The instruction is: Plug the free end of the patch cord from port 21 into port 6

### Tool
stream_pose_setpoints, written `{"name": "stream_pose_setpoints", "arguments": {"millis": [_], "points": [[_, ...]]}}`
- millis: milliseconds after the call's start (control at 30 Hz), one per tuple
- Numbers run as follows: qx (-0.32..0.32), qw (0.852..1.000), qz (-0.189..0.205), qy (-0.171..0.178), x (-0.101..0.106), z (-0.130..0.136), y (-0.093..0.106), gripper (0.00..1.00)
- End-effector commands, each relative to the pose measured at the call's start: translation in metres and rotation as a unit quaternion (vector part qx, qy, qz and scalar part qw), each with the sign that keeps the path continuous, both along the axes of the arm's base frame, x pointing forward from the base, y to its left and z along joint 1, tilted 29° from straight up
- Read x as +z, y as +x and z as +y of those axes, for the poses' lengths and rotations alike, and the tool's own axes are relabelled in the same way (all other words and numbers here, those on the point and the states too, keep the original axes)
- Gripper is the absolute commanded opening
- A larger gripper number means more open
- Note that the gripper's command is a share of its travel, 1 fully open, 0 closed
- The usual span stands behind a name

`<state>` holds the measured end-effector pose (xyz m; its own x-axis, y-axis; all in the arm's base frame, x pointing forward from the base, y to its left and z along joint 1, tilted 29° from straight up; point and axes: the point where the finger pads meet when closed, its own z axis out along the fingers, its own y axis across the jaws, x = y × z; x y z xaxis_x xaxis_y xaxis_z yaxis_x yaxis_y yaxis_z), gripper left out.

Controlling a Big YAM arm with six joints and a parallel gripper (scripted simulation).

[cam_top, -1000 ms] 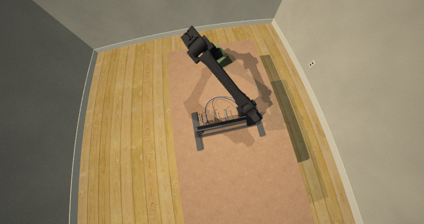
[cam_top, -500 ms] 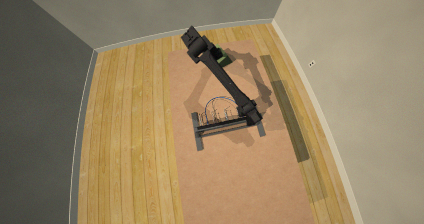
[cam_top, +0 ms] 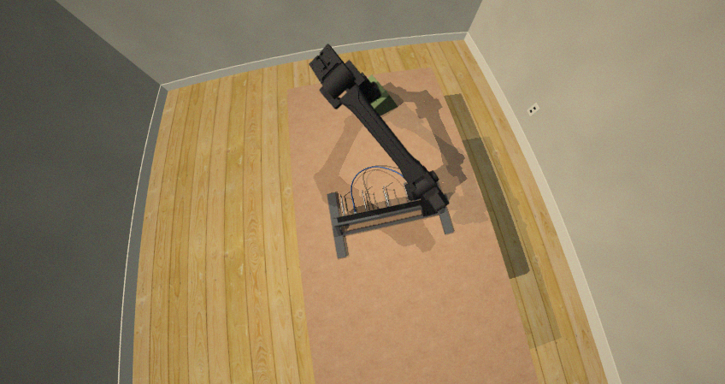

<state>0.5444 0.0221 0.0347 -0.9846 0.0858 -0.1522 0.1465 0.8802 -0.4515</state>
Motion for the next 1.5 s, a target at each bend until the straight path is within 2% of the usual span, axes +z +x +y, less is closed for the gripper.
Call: {"name": "stream_pose_setpoints", "arguments": {"millis": [0, 600, 1167, 1467], "points": [[0.003, 1.0, -0.007, 0.0, 0.007, 0.0, 0.013, 0.0], [0.002, 1.0, -0.008, 0.0, 0.007, -0.001, 0.014, 0.0], [0.001, 1.0, 0.001, -0.001, -0.002, -0.002, 0.002, 0.0], [0.0, 1.0, -0.021, 0.003, 0.011, 0.002, 0.015, 0.0]]}}
